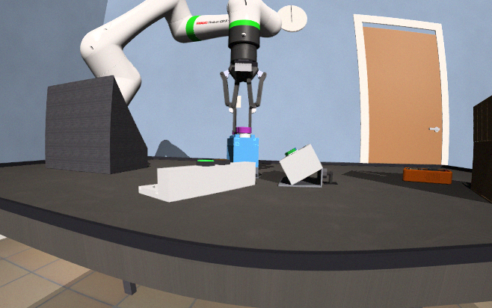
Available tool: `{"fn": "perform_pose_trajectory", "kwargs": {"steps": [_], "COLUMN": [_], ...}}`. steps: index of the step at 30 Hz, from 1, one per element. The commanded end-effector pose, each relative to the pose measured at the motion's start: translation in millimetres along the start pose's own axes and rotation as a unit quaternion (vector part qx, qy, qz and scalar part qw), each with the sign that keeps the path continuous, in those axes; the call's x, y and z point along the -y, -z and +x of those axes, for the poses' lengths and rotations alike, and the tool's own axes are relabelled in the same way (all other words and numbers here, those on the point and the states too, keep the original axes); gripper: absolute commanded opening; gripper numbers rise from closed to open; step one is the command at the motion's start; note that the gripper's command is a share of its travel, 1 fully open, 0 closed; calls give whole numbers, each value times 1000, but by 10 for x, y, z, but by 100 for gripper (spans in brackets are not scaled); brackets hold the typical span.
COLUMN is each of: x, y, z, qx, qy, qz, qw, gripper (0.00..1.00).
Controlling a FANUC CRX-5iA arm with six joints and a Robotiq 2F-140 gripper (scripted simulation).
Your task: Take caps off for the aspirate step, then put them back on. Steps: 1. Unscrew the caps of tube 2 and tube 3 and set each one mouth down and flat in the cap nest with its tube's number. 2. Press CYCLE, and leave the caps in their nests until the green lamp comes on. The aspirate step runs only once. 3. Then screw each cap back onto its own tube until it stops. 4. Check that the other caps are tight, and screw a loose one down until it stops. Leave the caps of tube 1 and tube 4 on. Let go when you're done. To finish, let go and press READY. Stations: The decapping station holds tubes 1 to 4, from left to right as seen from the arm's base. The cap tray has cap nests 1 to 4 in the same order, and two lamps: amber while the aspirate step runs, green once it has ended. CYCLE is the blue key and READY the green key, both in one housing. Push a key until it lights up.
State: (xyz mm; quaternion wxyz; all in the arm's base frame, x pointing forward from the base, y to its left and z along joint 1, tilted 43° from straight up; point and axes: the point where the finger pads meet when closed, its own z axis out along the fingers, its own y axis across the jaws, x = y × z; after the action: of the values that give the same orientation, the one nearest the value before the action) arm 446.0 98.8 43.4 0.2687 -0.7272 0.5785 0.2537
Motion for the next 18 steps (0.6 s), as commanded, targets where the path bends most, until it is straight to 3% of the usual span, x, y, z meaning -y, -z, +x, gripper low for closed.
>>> {"fn": "perform_pose_trajectory", "kwargs": {"steps": [1, 5, 9, 10, 18], "x": [3, 3, 3, 3, 4], "y": [7, 7, 7, 1, 2], "z": [3, 3, 3, 3, 3], "qx": [-3, -3, -3, -3, -3], "qy": [-61, -120, -120, -120, -120], "qz": [-1, 0, 0, 0, 0], "qw": [998, 993, 993, 993, 993], "gripper": [30, 30, 30, 41, 41]}}
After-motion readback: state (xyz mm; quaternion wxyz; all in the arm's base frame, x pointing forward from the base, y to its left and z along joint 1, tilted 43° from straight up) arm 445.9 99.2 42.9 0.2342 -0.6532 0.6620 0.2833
